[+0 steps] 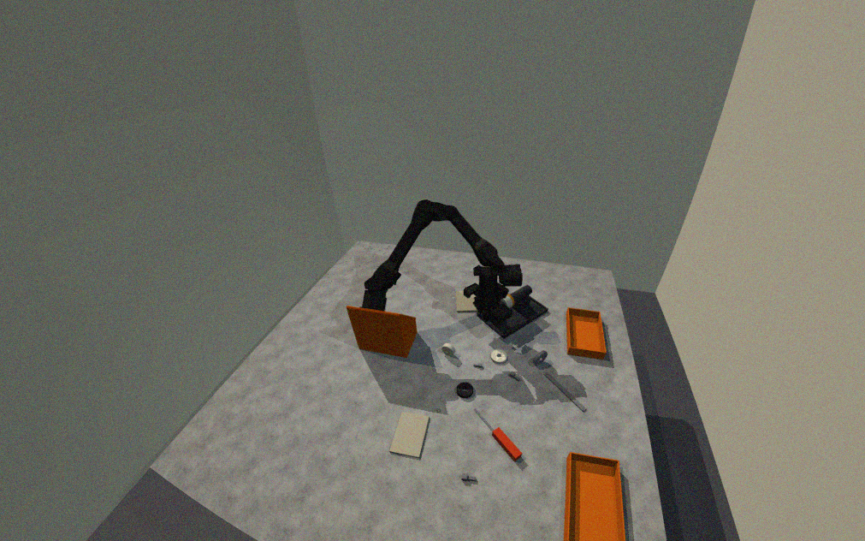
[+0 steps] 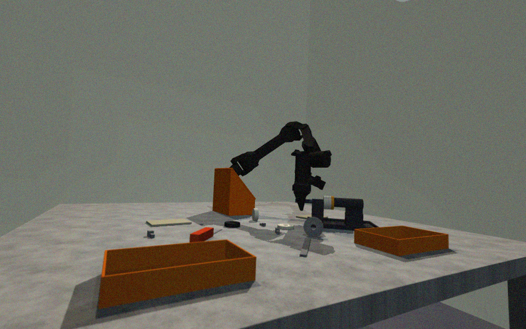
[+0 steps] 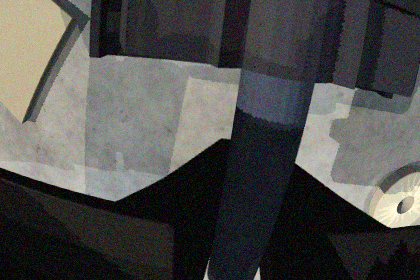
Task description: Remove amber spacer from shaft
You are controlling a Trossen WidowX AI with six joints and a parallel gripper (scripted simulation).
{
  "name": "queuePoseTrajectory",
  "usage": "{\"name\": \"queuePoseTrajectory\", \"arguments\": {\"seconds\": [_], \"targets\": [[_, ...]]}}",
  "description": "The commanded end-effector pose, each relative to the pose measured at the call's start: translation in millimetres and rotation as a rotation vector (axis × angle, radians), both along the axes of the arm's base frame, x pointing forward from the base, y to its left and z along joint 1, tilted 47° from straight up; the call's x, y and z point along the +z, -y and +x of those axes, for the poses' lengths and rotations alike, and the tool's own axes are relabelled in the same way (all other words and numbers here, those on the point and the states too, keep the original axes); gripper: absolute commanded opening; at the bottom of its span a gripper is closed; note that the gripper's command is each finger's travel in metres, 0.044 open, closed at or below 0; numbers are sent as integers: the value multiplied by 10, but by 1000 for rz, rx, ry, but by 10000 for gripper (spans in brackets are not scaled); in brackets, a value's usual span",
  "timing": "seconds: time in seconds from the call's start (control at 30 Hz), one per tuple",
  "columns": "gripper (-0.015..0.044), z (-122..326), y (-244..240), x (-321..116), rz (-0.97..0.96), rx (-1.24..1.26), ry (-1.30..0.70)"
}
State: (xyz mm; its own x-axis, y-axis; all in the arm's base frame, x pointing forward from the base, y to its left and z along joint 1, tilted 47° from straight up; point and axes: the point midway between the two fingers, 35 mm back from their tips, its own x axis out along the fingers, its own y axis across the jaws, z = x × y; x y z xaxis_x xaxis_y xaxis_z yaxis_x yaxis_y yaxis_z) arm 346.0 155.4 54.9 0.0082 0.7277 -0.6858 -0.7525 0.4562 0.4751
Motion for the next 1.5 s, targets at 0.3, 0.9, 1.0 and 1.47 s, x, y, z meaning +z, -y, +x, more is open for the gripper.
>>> {"name": "queuePoseTrajectory", "arguments": {"seconds": [0.3,0.9,1.0,1.47], "targets": [[0,-12,5,-4,2,4,2],[0,-22,13,-13,2,4,2],[0,-24,15,-15,2,4,2],[0,-32,20,-21,2,4,2]]}}
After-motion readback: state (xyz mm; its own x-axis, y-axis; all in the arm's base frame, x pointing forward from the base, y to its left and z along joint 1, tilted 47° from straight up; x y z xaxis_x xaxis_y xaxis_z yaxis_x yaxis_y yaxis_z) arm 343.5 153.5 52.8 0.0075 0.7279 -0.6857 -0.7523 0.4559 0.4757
